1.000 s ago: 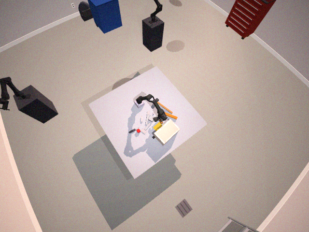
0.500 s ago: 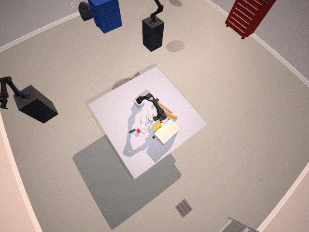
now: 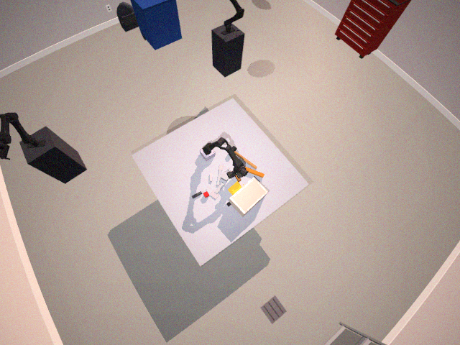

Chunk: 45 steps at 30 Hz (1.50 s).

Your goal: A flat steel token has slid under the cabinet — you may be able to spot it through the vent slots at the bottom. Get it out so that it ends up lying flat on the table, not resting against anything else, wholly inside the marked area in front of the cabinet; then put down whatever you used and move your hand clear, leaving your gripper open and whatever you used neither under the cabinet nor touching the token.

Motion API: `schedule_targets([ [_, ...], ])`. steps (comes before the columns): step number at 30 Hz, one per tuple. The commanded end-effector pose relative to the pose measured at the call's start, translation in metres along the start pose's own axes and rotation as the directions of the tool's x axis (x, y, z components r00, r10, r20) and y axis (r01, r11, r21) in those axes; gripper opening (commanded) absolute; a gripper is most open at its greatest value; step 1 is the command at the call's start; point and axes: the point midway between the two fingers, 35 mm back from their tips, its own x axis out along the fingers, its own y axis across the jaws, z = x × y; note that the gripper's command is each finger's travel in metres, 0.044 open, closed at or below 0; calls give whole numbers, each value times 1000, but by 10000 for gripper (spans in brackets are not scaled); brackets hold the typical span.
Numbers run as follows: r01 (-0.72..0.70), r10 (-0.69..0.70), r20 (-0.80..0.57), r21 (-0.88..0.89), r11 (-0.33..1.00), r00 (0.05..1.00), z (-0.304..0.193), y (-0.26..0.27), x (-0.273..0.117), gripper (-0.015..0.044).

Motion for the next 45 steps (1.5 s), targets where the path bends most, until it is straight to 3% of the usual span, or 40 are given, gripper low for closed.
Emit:
schedule_targets([
  [1,1,-1,-3,2,1000,1000,-6,0,1,0],
  [45,1,-1,-7,2,1000,1000,-55,1,1,0],
])
